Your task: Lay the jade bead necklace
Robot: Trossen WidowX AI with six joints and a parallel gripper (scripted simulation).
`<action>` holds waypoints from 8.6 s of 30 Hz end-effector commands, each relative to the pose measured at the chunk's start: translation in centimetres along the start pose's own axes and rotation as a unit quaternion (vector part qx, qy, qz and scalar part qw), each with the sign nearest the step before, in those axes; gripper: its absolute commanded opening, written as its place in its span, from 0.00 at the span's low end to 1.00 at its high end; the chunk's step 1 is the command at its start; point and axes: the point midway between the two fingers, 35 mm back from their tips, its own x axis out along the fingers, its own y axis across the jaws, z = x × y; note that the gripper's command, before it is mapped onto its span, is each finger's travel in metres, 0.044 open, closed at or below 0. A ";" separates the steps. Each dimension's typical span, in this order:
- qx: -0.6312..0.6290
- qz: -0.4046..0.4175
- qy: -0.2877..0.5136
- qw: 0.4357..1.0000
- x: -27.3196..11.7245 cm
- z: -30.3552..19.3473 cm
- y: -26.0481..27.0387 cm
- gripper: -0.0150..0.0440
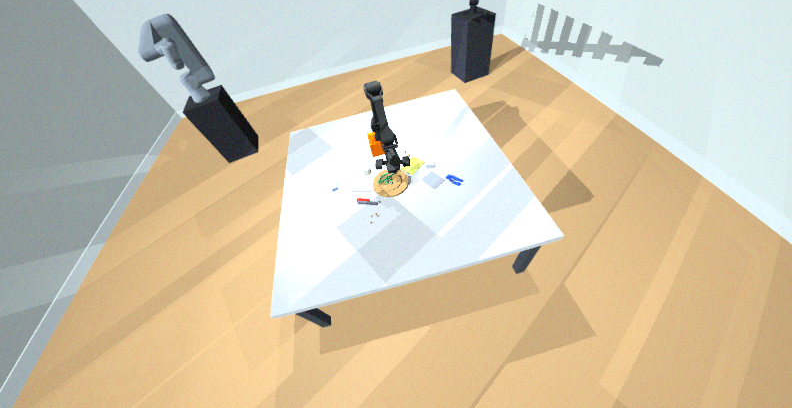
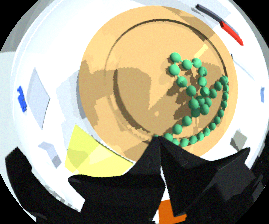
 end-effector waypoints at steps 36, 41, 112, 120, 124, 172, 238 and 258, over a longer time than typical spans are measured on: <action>0.003 -0.002 0.006 1.000 0.3 -0.3 -0.1 0.25; 0.003 -0.002 0.006 1.000 0.3 -0.3 -0.1 0.25; 0.003 -0.002 0.006 1.000 -0.9 0.0 0.1 1.00; 0.003 -0.002 0.006 1.000 -0.9 0.0 0.1 1.00; 0.003 -0.002 0.006 1.000 -0.9 0.0 0.1 1.00; 0.385 -0.006 0.001 0.923 -3.7 5.4 -7.2 0.46; 0.382 -0.003 -0.001 0.924 0.0 5.5 -7.2 0.25; 0.385 -0.006 0.001 0.923 -0.6 5.4 -7.3 0.25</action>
